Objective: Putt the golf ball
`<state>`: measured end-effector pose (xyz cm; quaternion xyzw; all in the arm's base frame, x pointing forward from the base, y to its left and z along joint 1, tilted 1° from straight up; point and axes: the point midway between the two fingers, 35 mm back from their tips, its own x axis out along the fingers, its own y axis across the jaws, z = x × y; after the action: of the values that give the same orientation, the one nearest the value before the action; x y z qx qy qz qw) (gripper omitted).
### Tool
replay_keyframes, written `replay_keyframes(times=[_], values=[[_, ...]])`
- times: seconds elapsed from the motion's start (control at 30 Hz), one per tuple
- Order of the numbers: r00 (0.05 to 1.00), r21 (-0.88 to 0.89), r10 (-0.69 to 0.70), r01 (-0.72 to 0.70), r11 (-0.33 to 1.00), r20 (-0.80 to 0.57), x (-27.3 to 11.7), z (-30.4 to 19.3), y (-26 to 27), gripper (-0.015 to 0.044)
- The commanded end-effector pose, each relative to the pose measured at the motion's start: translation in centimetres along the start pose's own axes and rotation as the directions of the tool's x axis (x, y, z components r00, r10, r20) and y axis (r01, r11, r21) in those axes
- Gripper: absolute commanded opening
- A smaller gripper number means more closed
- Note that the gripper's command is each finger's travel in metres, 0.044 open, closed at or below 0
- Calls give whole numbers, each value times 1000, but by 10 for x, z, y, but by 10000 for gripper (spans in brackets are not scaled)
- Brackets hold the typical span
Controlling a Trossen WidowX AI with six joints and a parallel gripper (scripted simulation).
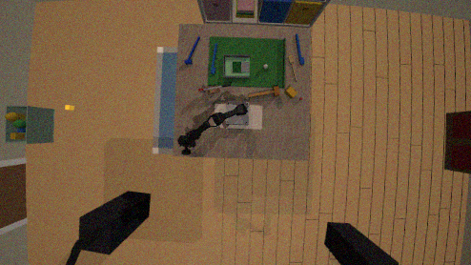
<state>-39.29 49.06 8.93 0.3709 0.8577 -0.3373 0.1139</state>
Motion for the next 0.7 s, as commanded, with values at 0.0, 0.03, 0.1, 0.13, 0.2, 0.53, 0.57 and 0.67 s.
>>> replay_keyframes(times=[0.0, 0.03, 0.1, 0.13, 0.2, 0.53, 0.57, 0.67], values=[[1000, 3, 2, -2, 1000, 0, -1, -1, 1, 426], [1000, 13, 9, -9, 1000, 0, -2, -2, 5, 440], [999, 52, 35, -35, 998, -1, -10, -9, 19, 440], [999, 82, 54, -54, 995, -1, -16, -13, 30, 440], [995, 158, 103, -102, 982, -1, -32, -24, 57, 440], [943, 523, 331, -296, 799, 28, -130, -54, 175, 440], [936, 556, 351, -310, 771, 33, -140, -55, 185, 440], [910, 652, 410, -342, 677, 51, -174, -56, 213, 440]])
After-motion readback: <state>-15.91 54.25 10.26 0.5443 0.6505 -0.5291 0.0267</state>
